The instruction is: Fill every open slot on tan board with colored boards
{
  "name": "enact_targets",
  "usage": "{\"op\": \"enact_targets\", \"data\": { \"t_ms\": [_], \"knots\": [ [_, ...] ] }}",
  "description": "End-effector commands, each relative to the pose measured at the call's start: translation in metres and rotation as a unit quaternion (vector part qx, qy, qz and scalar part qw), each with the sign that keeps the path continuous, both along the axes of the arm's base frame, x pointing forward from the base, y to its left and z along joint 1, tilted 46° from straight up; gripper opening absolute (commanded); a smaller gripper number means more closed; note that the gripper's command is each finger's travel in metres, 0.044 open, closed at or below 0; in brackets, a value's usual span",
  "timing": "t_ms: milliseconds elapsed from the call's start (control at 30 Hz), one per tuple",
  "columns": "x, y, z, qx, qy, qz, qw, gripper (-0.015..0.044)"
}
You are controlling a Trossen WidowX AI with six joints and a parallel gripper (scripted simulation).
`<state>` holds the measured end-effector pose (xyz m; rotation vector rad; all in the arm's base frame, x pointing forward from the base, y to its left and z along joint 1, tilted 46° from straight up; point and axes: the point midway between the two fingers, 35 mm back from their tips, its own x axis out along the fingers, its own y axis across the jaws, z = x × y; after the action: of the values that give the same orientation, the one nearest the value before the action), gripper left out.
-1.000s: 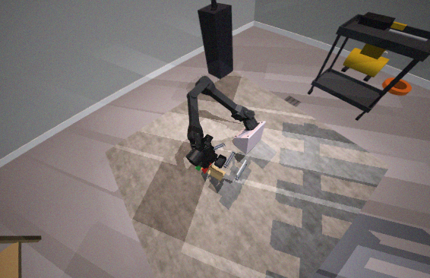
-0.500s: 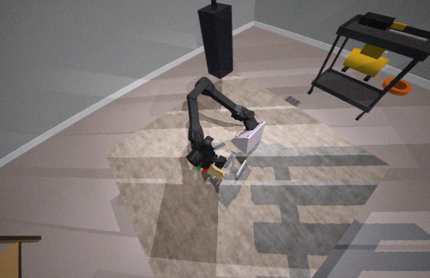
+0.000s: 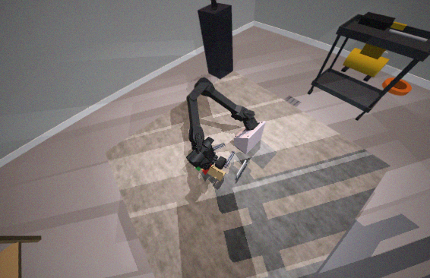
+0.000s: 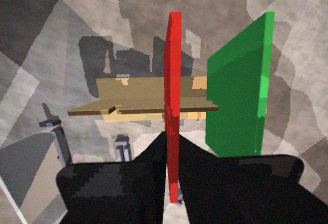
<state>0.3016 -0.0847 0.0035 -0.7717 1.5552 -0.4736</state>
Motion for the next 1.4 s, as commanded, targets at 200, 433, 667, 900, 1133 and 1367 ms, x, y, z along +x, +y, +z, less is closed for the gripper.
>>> {"op": "enact_targets", "data": {
  "t_ms": [200, 433, 667, 900, 1133, 1367],
  "knots": [
    [0.0, -0.005, -0.004, -0.001, 0.001, 0.001, 1.0, 0.0],
    [0.0, -0.004, -0.003, 0.0, 0.0, 0.0, 1.0, 0.0],
    [0.0, -0.004, -0.003, 0.0, 0.0, 0.0, 1.0, 0.0157],
    [0.0, -0.004, -0.003, 0.0, 0.0, 0.0, 1.0, 0.0164],
    [0.001, 0.042, 0.04, 0.001, 0.001, 0.001, 1.0, 0.0164],
    [0.003, 0.052, 0.048, 0.0, 0.001, 0.001, 1.0, 0.0164]
  ]
}}
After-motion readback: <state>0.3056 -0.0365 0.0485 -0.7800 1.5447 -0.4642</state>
